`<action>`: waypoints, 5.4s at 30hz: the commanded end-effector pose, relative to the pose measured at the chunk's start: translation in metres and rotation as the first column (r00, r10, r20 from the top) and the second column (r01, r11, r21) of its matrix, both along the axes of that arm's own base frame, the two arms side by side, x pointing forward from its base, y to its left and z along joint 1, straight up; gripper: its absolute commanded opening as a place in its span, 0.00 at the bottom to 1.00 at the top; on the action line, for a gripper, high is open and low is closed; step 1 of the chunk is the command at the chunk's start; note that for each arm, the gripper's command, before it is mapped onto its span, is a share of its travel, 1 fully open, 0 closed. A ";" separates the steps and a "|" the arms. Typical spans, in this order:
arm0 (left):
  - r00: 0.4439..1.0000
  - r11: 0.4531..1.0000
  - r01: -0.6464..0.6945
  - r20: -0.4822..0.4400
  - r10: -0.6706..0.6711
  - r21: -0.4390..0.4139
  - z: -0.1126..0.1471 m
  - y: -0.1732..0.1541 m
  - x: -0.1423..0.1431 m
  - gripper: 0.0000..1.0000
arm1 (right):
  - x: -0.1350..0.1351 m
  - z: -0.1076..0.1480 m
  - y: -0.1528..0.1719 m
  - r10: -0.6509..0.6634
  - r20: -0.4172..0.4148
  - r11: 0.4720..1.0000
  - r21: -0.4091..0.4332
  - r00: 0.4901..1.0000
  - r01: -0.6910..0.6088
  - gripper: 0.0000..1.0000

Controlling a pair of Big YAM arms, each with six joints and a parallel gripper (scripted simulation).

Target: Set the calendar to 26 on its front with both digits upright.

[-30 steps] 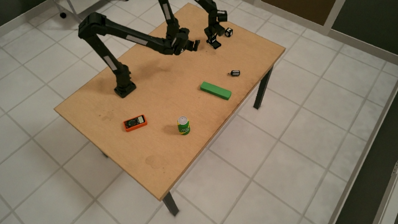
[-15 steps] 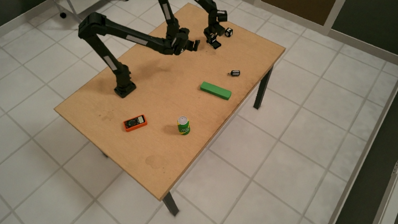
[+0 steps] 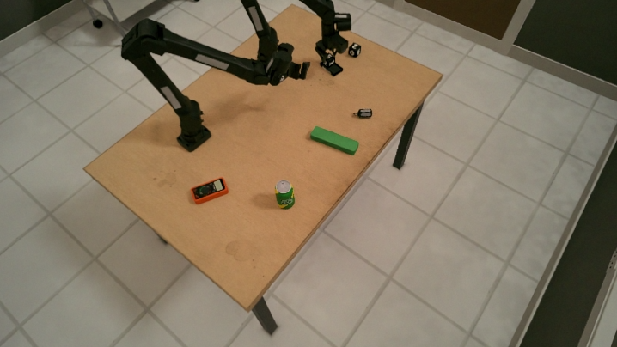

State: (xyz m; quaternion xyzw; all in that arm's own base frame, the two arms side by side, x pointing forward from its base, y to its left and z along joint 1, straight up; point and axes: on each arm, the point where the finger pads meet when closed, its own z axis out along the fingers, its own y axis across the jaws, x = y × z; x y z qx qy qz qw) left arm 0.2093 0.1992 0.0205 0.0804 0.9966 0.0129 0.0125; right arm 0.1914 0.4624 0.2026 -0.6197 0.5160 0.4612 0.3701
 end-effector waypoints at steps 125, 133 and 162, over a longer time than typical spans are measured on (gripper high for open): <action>-0.192 -0.192 -0.981 -0.027 0.981 -0.025 -0.038 0.157 0.047 0.69 | -0.041 0.016 0.152 -0.421 0.010 0.906 0.037 0.907 0.421 1.00; -0.191 -0.192 -0.981 -0.020 0.981 -0.031 -0.030 0.157 0.047 0.56 | -0.041 0.016 0.152 -0.421 0.010 0.906 0.037 0.907 0.421 1.00; -0.191 -0.191 -0.980 0.000 0.982 -0.053 0.030 0.164 0.052 0.40 | -0.041 0.016 0.152 -0.421 0.010 0.906 0.037 0.907 0.421 1.00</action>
